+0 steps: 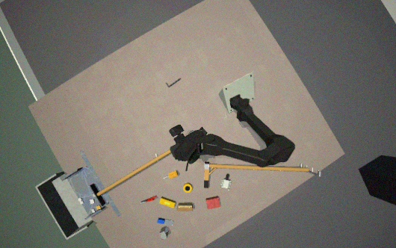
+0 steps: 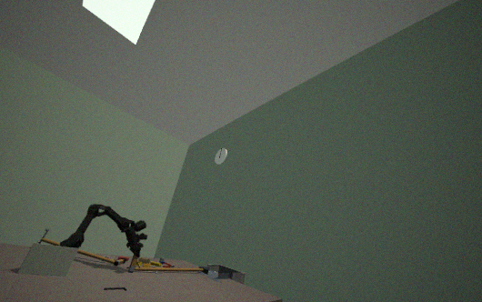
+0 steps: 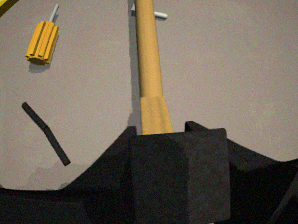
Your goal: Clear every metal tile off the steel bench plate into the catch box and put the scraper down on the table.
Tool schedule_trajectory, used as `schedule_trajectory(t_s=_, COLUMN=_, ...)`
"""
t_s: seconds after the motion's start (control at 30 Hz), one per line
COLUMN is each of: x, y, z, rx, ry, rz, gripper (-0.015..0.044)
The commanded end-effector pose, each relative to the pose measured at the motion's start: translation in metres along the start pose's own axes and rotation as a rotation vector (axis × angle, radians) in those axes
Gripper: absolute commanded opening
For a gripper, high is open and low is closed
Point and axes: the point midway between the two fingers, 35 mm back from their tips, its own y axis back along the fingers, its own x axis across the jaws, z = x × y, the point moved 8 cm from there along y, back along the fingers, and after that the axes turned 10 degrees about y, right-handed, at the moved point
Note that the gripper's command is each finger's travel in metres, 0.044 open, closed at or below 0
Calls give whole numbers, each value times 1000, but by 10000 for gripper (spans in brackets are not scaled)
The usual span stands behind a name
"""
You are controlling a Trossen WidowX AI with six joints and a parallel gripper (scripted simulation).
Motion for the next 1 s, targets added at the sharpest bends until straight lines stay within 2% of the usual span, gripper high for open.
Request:
schedule_trajectory(t_s=0.0, x=2, y=-4, z=11, rx=-12, ry=9, rz=-1, gripper=0)
schedule_trajectory(t_s=0.97, x=-2, y=-29, z=50, rx=-14, ry=11, rz=0, gripper=0)
